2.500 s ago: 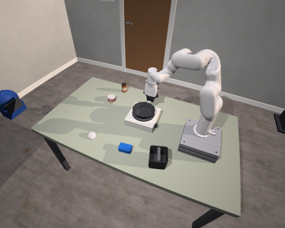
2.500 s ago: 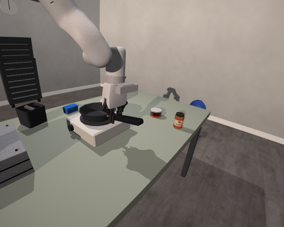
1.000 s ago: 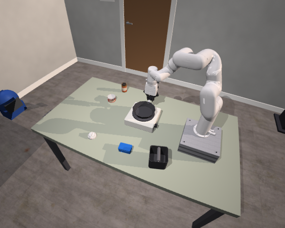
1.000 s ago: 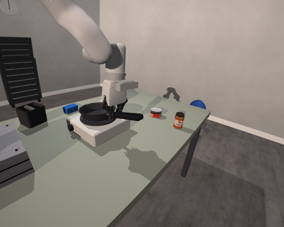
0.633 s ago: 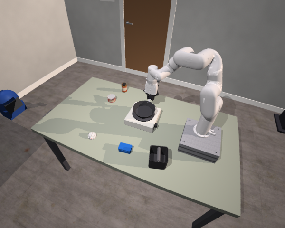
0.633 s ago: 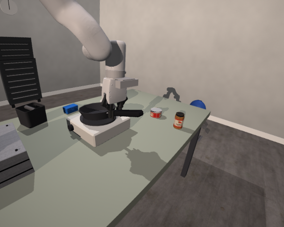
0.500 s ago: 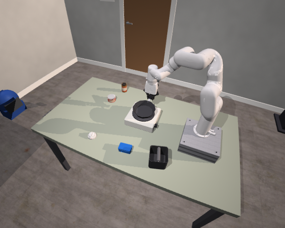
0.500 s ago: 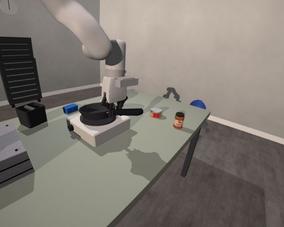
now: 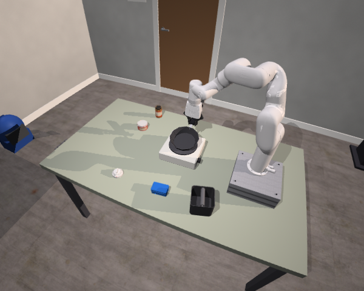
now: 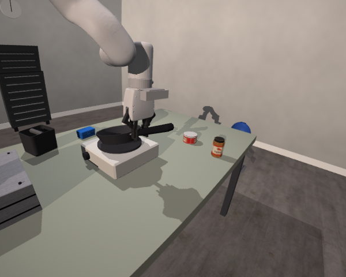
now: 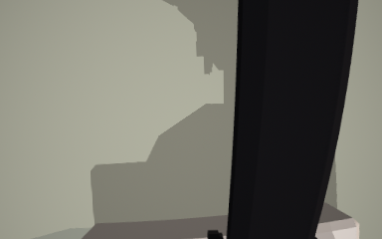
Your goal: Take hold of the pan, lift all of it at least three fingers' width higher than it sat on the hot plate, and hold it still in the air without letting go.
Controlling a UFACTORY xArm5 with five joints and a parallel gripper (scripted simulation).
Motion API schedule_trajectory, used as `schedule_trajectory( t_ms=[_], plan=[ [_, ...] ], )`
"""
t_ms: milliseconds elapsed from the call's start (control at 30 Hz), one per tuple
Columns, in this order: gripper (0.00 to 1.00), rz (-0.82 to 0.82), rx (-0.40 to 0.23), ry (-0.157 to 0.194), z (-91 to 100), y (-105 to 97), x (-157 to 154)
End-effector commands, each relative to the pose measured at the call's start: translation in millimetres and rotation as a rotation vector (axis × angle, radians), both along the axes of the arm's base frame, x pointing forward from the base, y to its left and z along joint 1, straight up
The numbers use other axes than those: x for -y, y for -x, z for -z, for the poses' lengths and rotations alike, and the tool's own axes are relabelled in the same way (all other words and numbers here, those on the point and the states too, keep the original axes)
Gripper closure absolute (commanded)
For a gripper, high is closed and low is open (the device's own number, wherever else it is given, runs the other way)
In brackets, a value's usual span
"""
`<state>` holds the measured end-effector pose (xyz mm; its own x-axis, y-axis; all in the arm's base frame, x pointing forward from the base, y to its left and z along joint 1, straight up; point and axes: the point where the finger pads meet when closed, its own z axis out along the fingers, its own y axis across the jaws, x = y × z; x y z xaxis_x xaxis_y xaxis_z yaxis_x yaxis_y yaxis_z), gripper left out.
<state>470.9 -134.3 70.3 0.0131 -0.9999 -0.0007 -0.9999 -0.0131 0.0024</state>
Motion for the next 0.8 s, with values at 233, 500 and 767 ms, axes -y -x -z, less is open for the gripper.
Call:
schedule_trajectory(
  t_ms=[233,500,767],
  plan=[
    [1.0,0.0,0.005,0.001,-17.0,-1.5,0.6],
    [1.0,0.0,0.005,0.001,-28.5,-1.5,0.6],
    [1.0,0.0,0.005,0.001,-40.8,-1.1,0.6]
  ],
)
